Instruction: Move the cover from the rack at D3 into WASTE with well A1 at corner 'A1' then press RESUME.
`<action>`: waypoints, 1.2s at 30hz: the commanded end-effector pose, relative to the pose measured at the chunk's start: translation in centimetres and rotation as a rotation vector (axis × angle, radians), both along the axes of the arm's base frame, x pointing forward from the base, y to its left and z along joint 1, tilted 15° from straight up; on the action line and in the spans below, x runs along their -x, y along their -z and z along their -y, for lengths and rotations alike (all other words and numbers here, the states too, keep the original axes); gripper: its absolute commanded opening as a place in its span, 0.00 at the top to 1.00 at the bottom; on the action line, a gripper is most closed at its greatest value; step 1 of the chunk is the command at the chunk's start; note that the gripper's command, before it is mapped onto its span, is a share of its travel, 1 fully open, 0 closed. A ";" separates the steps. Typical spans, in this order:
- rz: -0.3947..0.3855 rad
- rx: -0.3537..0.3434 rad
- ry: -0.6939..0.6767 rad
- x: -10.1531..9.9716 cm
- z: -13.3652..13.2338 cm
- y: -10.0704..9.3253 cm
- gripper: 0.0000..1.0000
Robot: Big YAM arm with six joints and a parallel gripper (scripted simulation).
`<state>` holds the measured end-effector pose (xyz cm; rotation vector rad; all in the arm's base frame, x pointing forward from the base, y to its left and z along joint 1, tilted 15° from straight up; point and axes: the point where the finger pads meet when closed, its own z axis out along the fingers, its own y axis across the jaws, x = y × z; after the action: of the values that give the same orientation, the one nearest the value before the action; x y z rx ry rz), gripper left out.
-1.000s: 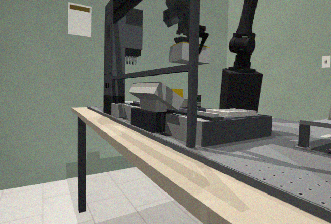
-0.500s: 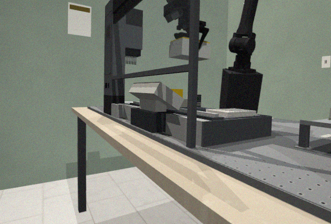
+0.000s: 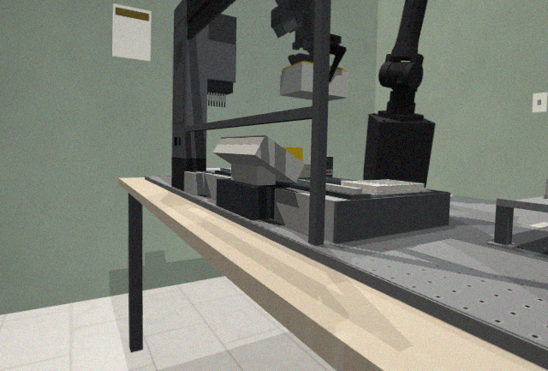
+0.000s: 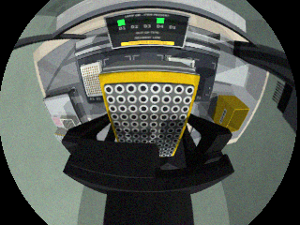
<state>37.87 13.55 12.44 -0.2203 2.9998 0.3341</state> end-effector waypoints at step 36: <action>0.033 -0.011 -0.009 4.1 0.2 -0.6 1.00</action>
<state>34.53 13.07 11.93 -0.2364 3.0079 0.3338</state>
